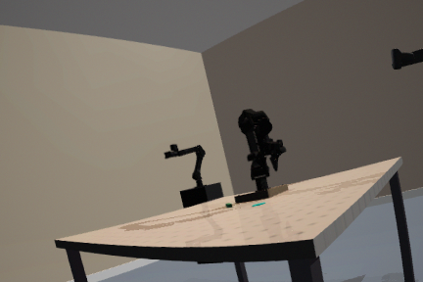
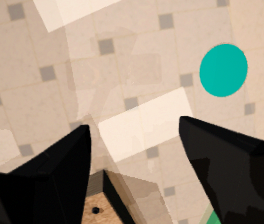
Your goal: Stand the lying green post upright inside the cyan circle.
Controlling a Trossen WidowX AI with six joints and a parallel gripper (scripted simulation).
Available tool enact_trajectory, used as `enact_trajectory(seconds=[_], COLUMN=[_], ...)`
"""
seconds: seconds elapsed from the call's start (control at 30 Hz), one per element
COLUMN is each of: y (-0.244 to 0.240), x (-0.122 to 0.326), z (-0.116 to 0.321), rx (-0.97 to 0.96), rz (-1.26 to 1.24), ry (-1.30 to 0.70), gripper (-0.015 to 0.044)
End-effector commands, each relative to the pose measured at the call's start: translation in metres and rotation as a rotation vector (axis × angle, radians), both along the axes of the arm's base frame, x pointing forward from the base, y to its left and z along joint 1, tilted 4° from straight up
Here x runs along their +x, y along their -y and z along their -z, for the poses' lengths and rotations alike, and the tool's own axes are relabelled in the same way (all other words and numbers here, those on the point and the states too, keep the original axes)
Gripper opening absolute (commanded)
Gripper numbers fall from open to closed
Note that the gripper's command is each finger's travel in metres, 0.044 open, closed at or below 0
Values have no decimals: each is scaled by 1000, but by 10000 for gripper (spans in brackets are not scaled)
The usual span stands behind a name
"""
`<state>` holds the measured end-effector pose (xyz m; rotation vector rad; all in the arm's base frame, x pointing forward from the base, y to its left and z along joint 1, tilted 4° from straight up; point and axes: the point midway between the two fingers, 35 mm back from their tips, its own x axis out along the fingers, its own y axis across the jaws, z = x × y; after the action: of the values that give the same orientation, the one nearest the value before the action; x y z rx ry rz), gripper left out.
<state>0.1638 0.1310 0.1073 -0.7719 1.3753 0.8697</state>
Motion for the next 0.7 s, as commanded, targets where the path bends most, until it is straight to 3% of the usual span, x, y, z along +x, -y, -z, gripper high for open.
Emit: enact_trajectory(seconds=[0.0, 0.33, 0.67], y=[30, 113, 198], x=[18, 43, 32], z=[-1, -4, -8], rx=[-22, -63, -93], rz=[44, 157, 268], ry=[2, -4, -35], gripper=[233, 233, 233])
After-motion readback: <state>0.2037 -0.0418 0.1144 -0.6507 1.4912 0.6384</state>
